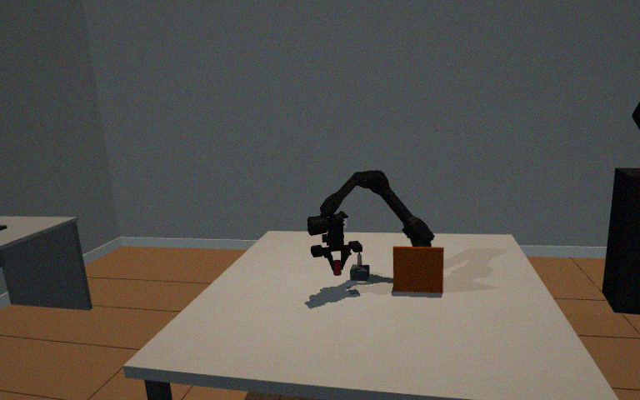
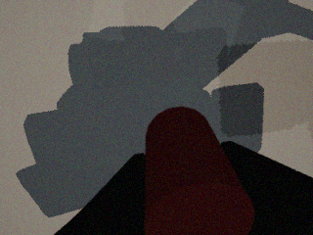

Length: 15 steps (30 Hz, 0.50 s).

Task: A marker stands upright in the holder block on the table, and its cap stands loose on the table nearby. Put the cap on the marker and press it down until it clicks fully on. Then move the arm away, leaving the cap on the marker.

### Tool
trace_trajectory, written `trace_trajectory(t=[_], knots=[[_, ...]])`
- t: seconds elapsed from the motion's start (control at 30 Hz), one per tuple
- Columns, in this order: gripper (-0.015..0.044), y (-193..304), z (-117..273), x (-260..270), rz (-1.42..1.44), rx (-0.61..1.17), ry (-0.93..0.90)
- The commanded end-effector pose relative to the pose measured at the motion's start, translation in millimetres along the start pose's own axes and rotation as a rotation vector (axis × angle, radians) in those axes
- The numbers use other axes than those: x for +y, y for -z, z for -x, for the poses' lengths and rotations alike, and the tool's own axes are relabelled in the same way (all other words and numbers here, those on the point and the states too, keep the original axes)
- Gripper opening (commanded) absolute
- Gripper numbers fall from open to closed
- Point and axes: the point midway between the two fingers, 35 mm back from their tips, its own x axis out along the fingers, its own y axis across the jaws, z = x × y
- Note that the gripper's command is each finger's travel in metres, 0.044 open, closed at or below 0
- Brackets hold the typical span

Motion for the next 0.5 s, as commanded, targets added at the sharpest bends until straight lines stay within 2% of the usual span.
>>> trace_trajectory(t=[0.0, 0.47], knots=[[0.0000, -8, 5, -7, 0.005, 0.002, 0.003], [0.0000, -39, 23, -32, 0.017, 0.006, 0.005]])
